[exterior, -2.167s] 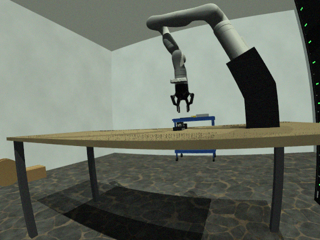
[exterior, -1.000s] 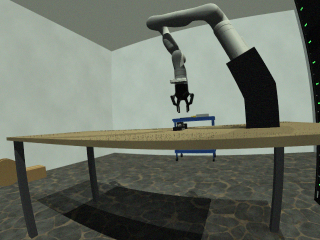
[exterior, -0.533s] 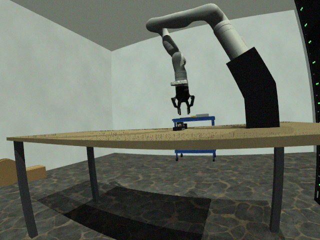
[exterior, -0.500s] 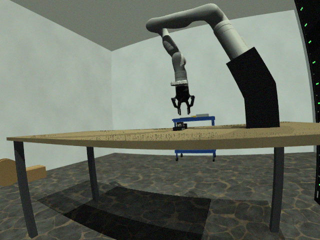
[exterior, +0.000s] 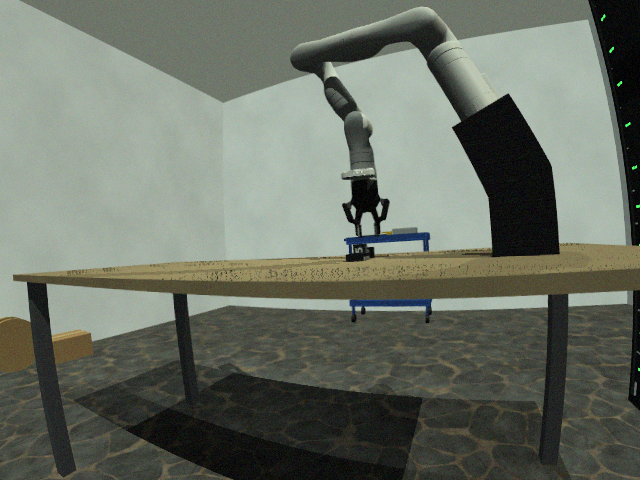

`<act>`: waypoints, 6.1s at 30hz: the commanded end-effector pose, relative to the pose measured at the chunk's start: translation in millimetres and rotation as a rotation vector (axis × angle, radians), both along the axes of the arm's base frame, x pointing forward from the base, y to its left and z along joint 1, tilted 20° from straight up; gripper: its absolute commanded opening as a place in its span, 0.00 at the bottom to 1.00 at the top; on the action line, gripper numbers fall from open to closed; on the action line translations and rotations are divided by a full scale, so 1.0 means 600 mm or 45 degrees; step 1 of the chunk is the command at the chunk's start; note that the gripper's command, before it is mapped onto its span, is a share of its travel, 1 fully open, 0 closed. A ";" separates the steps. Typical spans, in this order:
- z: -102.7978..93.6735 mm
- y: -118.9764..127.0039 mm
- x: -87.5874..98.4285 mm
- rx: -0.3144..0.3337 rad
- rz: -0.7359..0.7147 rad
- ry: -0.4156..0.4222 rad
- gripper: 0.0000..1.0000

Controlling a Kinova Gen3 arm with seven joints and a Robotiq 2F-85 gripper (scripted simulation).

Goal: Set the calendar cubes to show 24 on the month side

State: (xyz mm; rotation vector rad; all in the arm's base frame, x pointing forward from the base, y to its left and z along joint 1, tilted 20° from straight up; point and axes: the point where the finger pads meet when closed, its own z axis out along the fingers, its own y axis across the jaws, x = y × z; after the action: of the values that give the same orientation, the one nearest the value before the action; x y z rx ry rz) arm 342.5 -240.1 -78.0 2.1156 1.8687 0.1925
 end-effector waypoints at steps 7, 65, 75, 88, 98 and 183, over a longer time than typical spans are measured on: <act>-0.018 -0.003 0.009 -0.002 -0.001 -0.006 0.46; -0.025 -0.005 0.013 -0.003 -0.001 -0.008 0.46; -0.025 -0.005 0.013 -0.003 -0.001 -0.008 0.46; -0.025 -0.005 0.013 -0.003 -0.001 -0.008 0.46; -0.024 -0.007 0.016 -0.005 -0.001 -0.010 0.46; -0.025 -0.001 0.013 0.000 -0.002 -0.004 0.46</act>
State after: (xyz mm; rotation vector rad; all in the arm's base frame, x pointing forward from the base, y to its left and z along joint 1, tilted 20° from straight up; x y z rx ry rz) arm 350.4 -241.3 -93.0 2.1115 1.8724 0.1936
